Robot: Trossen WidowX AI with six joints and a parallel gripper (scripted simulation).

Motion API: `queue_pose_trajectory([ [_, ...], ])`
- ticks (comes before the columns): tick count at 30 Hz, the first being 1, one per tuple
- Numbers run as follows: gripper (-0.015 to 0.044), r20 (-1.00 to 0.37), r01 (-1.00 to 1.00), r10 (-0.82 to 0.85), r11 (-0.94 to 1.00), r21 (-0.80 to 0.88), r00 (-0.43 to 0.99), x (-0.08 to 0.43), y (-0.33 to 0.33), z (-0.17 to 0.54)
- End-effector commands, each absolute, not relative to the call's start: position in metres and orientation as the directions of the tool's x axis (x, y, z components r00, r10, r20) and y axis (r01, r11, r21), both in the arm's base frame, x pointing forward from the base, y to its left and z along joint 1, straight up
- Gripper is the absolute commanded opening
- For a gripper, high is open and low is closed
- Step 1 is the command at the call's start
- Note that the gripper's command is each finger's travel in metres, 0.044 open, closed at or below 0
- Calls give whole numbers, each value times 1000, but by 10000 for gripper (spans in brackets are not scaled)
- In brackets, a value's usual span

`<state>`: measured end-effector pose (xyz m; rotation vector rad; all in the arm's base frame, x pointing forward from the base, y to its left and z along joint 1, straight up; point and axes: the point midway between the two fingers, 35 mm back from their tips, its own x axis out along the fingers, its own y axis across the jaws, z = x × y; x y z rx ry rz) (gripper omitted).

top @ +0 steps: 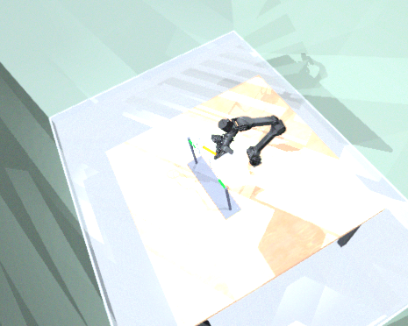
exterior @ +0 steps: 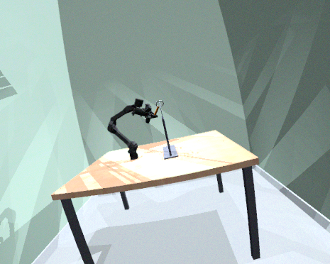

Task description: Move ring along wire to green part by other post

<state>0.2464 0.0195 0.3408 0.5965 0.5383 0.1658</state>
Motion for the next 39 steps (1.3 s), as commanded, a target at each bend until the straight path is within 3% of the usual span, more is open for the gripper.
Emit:
queue_pose_trajectory([
  [1, -150, -443, -1, 272, 853, 522, 854, 247, 18, 341],
  [39, -150, -482, 16, -26, 1000, -26, 876, 248, -4, 334],
])
